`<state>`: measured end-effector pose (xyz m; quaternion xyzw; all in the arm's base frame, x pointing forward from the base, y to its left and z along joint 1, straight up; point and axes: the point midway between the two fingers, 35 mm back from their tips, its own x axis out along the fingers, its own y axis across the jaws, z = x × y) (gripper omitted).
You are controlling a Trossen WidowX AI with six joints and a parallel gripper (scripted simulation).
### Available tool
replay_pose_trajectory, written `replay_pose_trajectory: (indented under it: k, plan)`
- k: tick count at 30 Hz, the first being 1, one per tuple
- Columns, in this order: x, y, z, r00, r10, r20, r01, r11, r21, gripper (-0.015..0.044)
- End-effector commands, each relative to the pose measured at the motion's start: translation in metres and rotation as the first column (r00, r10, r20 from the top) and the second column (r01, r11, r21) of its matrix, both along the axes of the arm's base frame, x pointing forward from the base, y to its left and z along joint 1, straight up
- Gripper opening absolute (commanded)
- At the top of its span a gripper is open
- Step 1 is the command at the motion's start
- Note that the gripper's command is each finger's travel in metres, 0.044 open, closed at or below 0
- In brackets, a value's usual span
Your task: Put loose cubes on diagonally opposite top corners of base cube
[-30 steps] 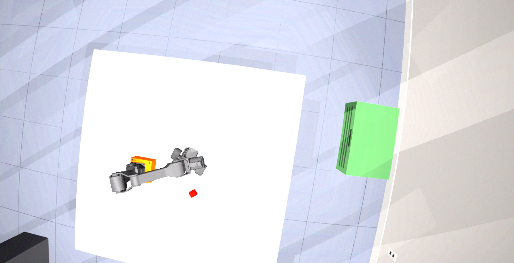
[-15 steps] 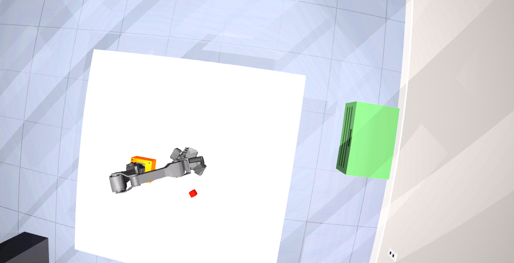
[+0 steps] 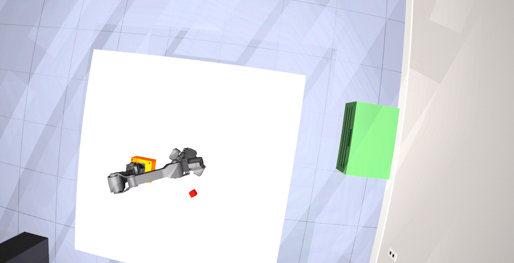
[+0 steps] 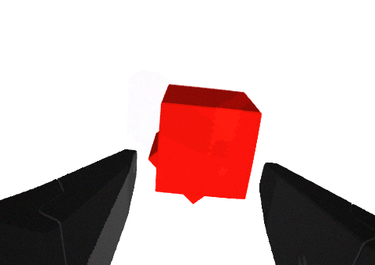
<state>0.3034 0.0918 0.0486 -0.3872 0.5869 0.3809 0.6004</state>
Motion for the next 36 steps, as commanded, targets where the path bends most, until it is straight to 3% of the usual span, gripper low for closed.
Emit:
replay_pose_trajectory:
  k: [1,10,11,13,18,22,27,31,36]
  plan:
    - [0.001,0.000,0.008,1.000,0.000,0.010,0.000,1.000,0.003,0.0205]
    - [0.001,0.000,0.012,1.000,0.000,0.010,0.000,1.000,0.003,0.0205]
    - [0.001,-0.001,0.009,1.000,-0.013,0.005,0.013,1.000,0.002,0.0231]
    - [0.005,-0.010,0.012,0.993,-0.116,0.005,0.116,0.993,0.004,0.0265]
    - [0.016,-0.047,0.020,0.872,-0.489,0.003,0.489,0.872,0.014,0.0265]
    - [0.021,-0.078,0.027,0.677,-0.736,-0.002,0.735,0.677,0.020,0.0265]
    - [0.023,-0.118,0.036,0.343,-0.939,-0.010,0.939,0.343,0.027,0.0265]
    - [0.021,-0.149,0.044,0.035,-0.999,-0.017,0.999,0.034,0.031,0.0265]
    - [0.014,-0.188,0.053,-0.352,-0.936,-0.027,0.935,-0.352,0.032,0.0265]
